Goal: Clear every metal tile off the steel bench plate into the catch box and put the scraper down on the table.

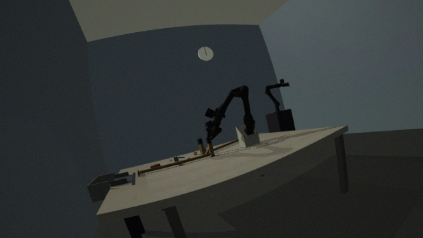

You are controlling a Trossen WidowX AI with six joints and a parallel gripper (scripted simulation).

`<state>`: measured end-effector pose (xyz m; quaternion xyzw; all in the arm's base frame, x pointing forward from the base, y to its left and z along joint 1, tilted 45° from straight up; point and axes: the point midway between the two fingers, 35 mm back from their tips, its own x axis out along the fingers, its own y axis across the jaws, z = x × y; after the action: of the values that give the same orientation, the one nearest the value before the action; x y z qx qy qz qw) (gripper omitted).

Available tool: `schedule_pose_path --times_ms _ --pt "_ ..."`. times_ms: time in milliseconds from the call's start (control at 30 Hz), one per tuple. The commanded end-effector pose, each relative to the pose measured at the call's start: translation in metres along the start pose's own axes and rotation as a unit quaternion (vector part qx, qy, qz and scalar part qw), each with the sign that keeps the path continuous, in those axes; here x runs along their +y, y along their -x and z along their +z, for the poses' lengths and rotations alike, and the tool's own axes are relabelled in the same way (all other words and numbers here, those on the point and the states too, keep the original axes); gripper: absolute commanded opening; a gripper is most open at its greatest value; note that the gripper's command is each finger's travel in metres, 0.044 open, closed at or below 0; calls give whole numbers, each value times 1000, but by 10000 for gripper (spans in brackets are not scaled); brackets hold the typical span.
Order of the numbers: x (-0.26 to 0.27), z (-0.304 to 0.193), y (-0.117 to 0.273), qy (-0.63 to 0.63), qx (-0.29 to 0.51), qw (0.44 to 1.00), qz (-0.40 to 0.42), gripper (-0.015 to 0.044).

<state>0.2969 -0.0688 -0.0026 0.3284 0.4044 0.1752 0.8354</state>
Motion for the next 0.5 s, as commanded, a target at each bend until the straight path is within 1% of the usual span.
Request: schedule_pose_path --times_ms 0,467 --pt "-1 -2 -8 -4 2 1000 -1 440" --pt "1 -2 -30 -4 1 1000 0 440"
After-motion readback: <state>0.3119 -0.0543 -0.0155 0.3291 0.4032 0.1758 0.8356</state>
